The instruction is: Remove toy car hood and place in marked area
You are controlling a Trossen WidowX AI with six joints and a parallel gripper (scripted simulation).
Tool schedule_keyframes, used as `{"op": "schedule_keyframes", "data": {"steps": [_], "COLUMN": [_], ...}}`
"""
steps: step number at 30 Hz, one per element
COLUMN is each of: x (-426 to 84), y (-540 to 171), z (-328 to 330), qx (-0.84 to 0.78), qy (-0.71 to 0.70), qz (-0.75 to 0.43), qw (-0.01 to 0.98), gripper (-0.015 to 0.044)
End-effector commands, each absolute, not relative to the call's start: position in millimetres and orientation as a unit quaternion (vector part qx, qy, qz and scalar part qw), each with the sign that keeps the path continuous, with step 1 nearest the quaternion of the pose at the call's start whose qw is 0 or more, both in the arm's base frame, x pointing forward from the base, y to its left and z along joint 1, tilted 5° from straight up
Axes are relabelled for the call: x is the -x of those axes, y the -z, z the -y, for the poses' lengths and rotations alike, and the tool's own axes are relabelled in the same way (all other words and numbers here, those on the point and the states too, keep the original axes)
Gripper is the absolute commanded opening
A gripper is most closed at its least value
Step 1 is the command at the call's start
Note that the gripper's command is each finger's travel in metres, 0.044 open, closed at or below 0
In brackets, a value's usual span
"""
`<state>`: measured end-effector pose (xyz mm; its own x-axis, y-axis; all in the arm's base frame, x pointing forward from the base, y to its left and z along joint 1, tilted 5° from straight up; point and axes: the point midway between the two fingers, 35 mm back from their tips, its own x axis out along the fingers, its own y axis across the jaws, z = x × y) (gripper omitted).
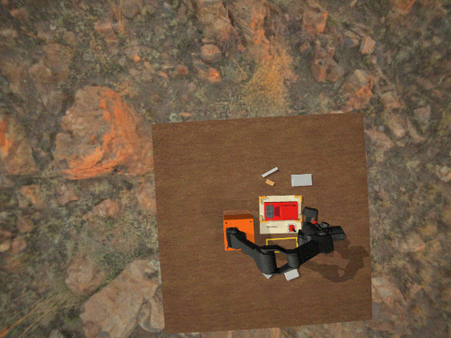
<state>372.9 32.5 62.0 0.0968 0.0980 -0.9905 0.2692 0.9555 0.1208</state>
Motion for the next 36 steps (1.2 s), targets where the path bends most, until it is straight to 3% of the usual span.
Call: {"op": "schedule_keyframes", "data": {"steps": [1,36], "x": [-352.1,-350.3], "y": [-37.9,-10.1], "z": [-67.5,-69.4], "qx": [-0.057,-0.052], "qy": [0.0,-0.004], "qz": [-0.703,-0.705], "qw": [0.709,0.707], "gripper": [0.044,0.044]}}
